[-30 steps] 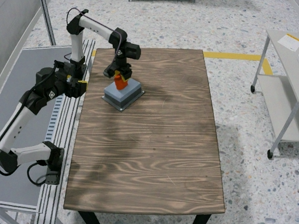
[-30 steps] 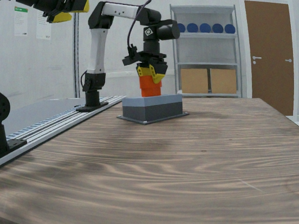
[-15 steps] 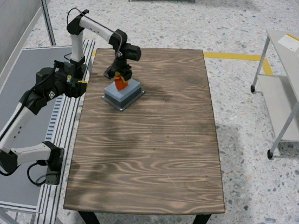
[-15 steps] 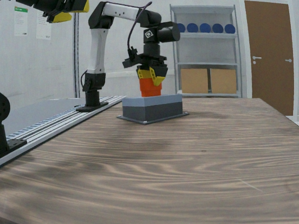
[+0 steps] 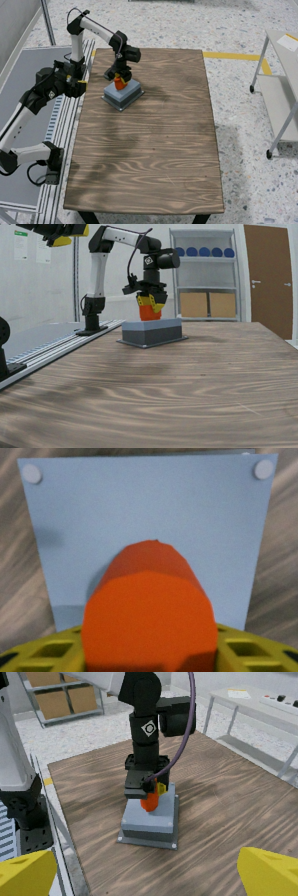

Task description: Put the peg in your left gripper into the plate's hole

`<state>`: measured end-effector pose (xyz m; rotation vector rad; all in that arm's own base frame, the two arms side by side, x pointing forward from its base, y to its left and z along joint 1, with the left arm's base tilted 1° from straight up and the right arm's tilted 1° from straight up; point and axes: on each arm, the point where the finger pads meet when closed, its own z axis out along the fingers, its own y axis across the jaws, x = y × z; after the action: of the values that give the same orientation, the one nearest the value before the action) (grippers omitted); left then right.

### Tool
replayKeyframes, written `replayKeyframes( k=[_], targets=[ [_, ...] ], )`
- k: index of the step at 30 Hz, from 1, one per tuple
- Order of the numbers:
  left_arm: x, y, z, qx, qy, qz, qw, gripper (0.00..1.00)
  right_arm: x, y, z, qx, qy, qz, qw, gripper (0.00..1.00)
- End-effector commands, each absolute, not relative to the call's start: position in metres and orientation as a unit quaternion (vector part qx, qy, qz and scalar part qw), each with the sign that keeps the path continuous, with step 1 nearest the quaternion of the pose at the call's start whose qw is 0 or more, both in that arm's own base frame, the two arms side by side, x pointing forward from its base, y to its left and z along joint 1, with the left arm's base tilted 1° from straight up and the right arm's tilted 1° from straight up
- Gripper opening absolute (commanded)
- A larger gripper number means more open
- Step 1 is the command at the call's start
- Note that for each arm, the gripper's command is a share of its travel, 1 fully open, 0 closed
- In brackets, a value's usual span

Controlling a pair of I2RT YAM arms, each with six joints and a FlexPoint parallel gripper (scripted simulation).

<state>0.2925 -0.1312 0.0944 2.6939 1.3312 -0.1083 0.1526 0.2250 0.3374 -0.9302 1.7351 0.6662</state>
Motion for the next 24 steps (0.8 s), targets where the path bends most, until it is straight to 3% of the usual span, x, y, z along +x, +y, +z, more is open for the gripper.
replayKeyframes(
  k=[1, 16, 19, 24],
  targets=[
    [0.296, -0.138, 0.096, 0.894, 0.440, -0.032, 0.084, 0.33, 0.153, 0.224, 0.327, -0.385, 0.730, 0.270, 0.496, 1.00],
    [0.297, -0.134, 0.101, 0.895, 0.439, -0.021, 0.083, 0.33, 0.153, 0.224, 0.327, -0.385, 0.730, 0.270, 0.496, 1.00],
    [0.297, -0.134, 0.108, 0.895, 0.438, -0.022, 0.089, 0.67, 0.153, 0.224, 0.327, -0.385, 0.730, 0.270, 0.496, 1.00],
    [0.298, -0.130, 0.139, 0.894, 0.435, -0.010, 0.107, 0.70, 0.153, 0.224, 0.327, -0.385, 0.730, 0.270, 0.496, 1.00]
  ],
)
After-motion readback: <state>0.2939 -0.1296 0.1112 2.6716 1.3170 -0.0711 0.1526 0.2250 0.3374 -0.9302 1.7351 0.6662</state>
